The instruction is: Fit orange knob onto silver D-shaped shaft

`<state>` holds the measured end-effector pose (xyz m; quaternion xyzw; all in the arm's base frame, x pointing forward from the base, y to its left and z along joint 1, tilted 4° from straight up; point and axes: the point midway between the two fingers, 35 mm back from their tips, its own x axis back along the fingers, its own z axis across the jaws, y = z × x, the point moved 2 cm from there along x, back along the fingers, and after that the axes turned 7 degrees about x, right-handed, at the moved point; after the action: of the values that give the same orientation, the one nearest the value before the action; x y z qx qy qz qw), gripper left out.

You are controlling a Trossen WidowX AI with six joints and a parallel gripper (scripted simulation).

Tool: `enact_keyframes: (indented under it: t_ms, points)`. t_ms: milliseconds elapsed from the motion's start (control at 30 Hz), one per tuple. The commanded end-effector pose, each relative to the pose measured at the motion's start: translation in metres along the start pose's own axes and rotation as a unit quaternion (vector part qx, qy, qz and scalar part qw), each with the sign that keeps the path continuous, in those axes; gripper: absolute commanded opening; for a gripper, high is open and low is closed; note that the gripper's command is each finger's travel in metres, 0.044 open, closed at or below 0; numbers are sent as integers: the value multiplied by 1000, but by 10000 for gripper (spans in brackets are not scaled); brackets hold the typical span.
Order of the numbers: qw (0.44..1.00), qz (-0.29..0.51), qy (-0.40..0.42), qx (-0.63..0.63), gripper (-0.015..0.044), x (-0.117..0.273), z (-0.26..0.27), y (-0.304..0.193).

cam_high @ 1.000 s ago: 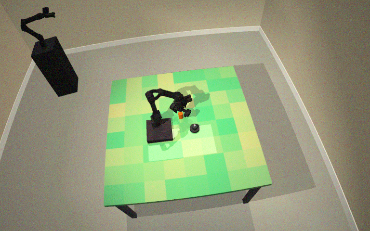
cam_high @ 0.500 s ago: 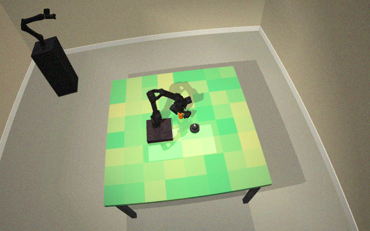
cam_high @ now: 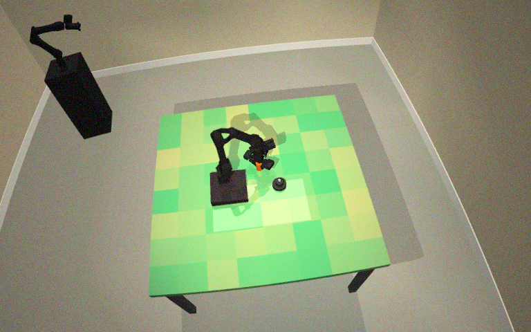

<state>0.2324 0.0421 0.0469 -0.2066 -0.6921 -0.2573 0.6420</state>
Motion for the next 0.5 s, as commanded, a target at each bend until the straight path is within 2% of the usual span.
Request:
enact_keyframes:
  t_ms: [0, 67, 467]
  points:
    - [1000, -8, -14, -19, 32, 5, -6, 4]
    - [999, -12, -20, -25, 0, 14, -10, 7]
    - [1000, -6, -11, -14, 0, 70, -11, 16]
